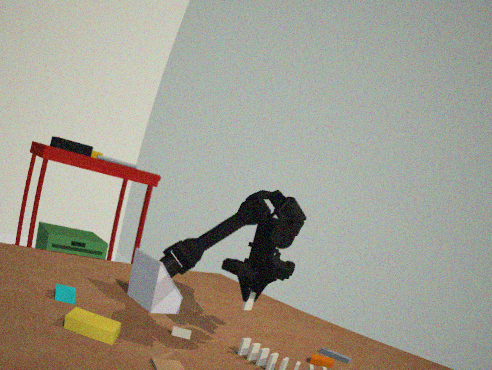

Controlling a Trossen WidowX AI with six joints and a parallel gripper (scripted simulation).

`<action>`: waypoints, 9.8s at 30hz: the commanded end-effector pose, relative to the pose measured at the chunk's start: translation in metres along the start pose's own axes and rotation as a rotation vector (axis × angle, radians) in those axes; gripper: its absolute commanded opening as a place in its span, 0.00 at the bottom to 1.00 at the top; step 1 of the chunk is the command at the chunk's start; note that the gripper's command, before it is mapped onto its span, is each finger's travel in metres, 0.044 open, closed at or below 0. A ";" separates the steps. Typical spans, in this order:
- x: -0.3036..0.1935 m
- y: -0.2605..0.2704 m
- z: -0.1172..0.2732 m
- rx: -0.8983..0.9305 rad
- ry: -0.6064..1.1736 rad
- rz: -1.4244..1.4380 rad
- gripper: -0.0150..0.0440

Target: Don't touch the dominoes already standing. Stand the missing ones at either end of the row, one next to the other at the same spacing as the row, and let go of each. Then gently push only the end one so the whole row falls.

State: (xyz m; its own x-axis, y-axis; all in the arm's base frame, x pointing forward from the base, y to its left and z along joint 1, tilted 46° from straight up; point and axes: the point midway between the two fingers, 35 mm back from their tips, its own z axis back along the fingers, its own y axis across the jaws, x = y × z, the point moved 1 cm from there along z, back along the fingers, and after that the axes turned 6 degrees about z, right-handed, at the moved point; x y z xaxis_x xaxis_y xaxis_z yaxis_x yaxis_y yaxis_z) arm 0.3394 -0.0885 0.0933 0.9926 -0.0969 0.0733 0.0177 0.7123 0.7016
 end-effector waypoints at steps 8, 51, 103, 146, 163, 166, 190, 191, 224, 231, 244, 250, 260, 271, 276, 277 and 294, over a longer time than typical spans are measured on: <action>0.003 0.001 -0.060 0.006 0.007 -0.004 0.44; 0.000 0.003 -0.093 0.009 0.007 -0.002 1.00; -0.097 -0.083 -0.125 0.016 0.005 0.915 1.00; -0.096 -0.083 -0.140 0.017 0.005 0.915 0.29; -0.097 -0.088 0.016 0.011 0.010 0.914 0.29; -0.097 -0.088 0.016 0.011 0.010 0.914 0.29; -0.118 -0.180 0.017 -0.009 0.011 -1.044 0.29; -0.118 -0.180 0.017 -0.009 0.011 -1.054 0.29; -0.120 -0.197 -0.018 -0.267 -0.033 -1.019 0.29; -0.121 -0.204 -0.032 -0.393 -0.079 -1.001 0.29; -0.119 -0.212 -0.051 -0.607 -0.206 -0.966 0.29; -0.119 -0.213 -0.056 -0.694 -0.282 -0.947 0.29; -0.116 -0.210 -0.061 -0.815 -0.427 -0.908 0.29; -0.116 -0.201 -0.061 -0.918 -0.616 -0.878 0.29; -0.117 -0.194 -0.059 -0.951 -0.713 -0.867 0.29; -0.118 -0.193 -0.058 -0.957 -0.733 -0.865 0.29; -0.127 -0.159 -0.043 -0.987 -1.099 -0.833 0.29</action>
State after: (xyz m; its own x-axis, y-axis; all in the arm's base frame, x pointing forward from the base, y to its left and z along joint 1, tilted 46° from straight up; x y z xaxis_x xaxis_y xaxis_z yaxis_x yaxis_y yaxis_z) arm 0.2190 -0.1632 -0.0663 0.1875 -0.7613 0.6207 0.9367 0.3288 0.1203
